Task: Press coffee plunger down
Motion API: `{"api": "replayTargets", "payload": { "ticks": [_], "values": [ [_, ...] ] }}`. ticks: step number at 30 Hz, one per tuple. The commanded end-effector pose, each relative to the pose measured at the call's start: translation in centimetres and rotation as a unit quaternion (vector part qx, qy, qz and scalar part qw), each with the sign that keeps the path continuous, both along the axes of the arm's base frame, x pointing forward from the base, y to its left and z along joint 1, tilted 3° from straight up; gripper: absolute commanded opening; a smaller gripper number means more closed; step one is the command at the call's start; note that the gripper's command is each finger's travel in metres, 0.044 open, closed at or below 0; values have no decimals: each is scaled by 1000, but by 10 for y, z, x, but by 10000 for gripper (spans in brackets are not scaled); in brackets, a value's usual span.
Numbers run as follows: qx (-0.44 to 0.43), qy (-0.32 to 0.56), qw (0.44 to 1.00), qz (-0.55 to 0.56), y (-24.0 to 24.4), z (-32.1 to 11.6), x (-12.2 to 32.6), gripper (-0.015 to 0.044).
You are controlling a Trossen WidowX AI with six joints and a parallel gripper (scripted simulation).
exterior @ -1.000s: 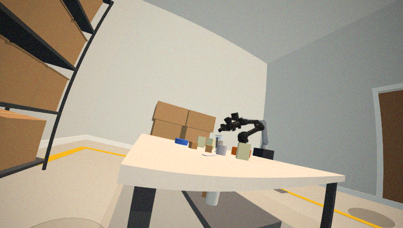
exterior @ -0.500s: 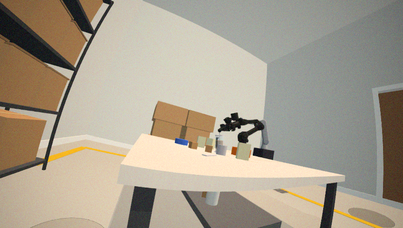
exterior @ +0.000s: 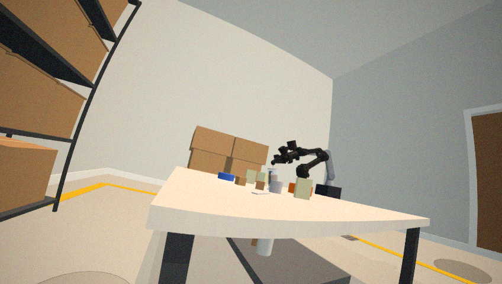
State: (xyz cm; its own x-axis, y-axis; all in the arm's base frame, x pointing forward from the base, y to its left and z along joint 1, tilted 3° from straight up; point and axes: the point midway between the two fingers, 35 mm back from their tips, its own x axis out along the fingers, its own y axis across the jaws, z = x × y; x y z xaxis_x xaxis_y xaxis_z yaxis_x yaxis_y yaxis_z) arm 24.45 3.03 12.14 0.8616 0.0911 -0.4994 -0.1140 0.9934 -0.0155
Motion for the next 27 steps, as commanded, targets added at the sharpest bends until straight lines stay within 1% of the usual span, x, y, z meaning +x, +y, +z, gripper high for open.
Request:
{"api": "replayTargets", "payload": {
  "ticks": [1, 26, 27],
  "values": [
    [-5, 16, 1000, 2, 0, -9, 0, 126],
    [-5, 16, 1000, 2, 0, -9, 6, 126],
    [-1, 3, 1000, 0, 0, -2, 6, 126]
  ]
}}
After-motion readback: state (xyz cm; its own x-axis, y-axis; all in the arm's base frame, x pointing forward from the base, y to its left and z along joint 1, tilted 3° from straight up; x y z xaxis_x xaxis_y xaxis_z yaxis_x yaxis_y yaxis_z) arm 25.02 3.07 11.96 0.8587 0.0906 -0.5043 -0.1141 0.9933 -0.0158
